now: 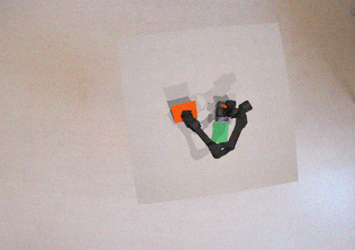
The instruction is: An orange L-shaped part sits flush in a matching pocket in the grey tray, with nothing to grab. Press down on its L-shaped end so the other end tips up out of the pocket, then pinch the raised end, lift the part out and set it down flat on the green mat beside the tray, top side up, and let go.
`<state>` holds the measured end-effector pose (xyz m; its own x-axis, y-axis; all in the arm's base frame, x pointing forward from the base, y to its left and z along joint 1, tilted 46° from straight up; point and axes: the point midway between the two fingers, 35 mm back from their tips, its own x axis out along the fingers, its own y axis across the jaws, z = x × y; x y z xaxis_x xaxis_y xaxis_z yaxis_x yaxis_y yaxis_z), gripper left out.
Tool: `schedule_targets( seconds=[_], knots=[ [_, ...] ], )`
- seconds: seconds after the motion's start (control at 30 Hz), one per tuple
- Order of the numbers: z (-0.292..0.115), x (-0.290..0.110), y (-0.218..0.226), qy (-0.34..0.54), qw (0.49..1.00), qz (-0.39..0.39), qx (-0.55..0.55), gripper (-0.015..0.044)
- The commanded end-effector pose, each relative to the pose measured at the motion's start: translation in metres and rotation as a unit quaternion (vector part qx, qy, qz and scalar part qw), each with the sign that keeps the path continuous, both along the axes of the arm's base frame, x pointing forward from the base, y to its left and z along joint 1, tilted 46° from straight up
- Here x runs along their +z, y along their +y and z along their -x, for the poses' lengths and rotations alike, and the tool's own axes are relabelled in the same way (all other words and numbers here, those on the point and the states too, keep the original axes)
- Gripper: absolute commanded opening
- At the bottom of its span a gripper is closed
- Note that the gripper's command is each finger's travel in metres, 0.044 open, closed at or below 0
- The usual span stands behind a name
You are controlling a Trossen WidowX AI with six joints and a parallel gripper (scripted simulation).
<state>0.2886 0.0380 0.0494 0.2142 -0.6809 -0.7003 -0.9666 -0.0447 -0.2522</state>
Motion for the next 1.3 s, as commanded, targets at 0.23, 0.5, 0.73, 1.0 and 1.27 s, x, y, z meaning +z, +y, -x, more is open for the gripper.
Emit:
schedule_targets(
  seconds=[0.23, 0.5, 0.73, 1.0, 1.27],
  knots=[
    [0.002, 0.013, 0.014, -0.004, 1.000, -0.003, 0.000, 0.0000],
    [0.005, 0.022, 0.022, -0.004, 1.000, -0.003, 0.001, 0.0000],
    [0.008, 0.029, 0.030, -0.004, 1.000, -0.003, 0.001, 0.0000],
    [0.010, 0.039, 0.039, -0.003, 1.000, -0.003, 0.001, 0.0000],
    [0.013, 0.047, 0.047, -0.003, 1.000, -0.004, 0.001, 0.0000]
  ],
)
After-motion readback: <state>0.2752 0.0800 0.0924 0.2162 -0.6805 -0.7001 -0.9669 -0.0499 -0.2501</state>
